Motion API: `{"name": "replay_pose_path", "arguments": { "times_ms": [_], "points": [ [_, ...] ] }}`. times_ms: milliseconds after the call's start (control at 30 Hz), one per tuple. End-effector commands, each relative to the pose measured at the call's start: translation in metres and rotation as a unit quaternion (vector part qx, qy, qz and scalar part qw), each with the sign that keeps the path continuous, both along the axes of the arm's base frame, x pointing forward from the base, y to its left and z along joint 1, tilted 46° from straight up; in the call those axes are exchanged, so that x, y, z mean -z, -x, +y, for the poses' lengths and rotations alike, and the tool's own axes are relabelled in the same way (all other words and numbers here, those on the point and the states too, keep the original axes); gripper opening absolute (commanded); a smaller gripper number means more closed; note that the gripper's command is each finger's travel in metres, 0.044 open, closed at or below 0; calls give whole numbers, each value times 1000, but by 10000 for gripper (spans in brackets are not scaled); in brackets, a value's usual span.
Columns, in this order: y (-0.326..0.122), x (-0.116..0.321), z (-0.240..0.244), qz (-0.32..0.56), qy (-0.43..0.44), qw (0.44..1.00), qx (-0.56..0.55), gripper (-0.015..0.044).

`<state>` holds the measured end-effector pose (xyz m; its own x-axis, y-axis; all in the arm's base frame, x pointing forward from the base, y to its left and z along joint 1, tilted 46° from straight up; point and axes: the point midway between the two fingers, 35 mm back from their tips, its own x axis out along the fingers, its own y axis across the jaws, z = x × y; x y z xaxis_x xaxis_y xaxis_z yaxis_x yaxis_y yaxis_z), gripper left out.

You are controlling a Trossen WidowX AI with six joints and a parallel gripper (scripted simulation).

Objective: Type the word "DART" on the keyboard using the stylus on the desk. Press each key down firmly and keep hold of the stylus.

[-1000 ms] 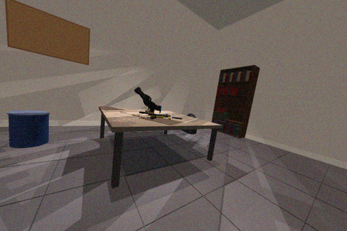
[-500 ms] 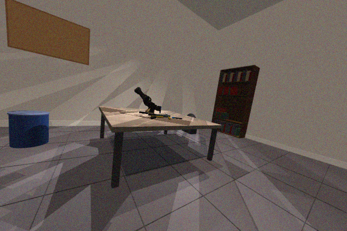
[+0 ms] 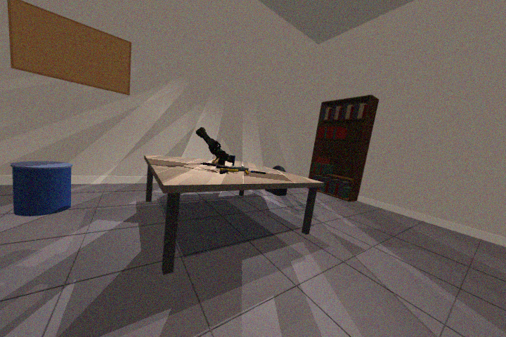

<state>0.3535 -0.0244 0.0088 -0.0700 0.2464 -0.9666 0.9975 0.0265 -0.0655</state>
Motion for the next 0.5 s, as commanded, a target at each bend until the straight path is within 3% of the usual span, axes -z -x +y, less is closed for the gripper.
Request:
{"name": "replay_pose_path", "arguments": {
  "times_ms": [0, 467],
  "points": [
    [0, 3, -2, 1, 1, 1000, -2, 81],
    [-1, -15, 17, 1, 0, 1000, -2, 81]
  ]
}}
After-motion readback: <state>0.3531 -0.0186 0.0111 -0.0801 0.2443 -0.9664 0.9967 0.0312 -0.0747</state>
